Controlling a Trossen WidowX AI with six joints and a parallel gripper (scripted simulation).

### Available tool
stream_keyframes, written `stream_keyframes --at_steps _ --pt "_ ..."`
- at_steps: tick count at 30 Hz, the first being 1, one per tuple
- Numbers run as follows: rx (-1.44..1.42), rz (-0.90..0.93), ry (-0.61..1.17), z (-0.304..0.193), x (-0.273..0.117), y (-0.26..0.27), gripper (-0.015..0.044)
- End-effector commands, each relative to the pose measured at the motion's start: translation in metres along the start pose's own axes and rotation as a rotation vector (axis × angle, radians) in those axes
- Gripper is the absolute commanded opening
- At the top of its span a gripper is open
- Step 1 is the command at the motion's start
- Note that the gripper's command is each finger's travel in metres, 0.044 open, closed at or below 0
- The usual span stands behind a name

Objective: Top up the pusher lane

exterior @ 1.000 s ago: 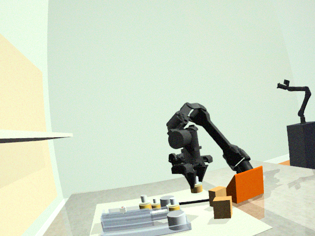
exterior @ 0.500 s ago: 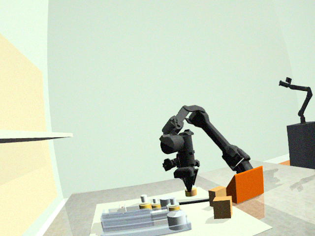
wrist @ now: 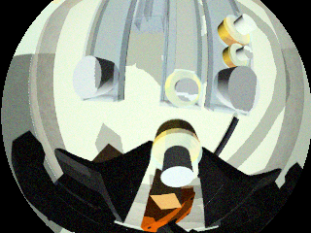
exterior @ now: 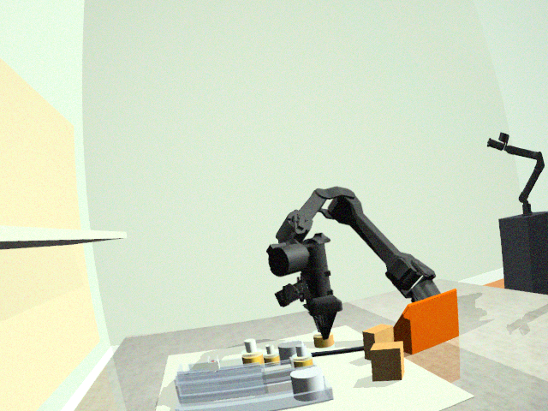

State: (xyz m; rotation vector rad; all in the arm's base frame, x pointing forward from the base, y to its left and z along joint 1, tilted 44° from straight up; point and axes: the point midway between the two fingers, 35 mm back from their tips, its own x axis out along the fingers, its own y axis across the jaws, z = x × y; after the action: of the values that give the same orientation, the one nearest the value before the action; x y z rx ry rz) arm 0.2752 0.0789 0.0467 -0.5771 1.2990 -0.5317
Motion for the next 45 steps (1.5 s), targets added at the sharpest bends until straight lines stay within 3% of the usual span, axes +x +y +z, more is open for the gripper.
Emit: stream_keyframes --at_steps 1,13,45 --pt "-0.04 -0.001 -0.008 0.003 0.0 -0.004 0.0" --pt "-0.04 -0.002 -0.009 0.003 0.024 -0.004 0.0" --pt "-0.039 -0.001 -0.009 0.015 0.024 -0.003 0.0"
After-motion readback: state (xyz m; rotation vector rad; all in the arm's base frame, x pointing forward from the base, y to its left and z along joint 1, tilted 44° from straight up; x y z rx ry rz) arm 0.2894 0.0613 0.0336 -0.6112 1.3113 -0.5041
